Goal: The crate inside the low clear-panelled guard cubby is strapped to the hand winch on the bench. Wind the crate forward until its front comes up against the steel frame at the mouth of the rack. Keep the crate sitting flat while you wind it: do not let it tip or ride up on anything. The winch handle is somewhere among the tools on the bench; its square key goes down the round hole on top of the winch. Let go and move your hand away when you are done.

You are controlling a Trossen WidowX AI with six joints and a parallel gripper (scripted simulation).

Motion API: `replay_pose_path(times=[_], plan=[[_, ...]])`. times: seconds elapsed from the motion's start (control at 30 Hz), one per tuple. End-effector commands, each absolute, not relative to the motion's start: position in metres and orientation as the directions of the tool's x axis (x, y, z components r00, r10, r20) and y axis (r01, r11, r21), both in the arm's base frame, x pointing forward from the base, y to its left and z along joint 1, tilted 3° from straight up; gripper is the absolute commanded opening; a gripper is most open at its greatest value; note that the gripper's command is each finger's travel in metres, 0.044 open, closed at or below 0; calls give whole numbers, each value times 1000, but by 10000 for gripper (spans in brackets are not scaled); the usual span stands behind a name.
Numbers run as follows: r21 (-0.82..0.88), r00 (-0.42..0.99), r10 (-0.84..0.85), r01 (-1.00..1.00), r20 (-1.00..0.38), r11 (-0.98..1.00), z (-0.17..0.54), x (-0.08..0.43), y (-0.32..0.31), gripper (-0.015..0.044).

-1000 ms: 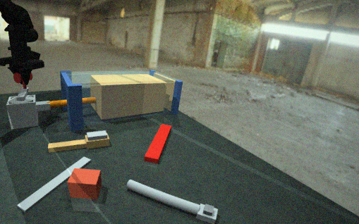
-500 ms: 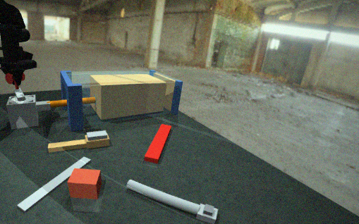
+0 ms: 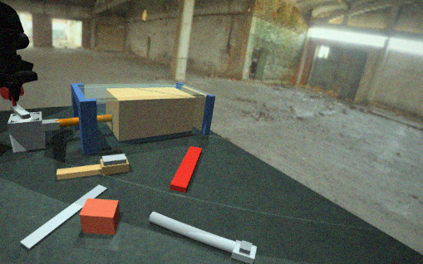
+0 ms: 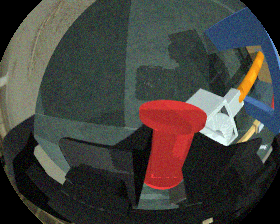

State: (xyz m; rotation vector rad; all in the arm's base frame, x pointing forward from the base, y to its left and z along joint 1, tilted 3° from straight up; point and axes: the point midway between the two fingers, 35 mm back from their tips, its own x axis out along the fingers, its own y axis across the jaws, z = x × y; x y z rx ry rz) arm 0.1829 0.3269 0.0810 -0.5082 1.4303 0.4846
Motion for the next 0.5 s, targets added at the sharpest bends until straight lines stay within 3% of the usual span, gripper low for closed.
replay_pose_path(times=[0.0,0.47], plan=[[-32,44,-6,-609,-999,792,77,164,320,0],[-32,43,-7,-609,-999,792,76,149,311,0]])
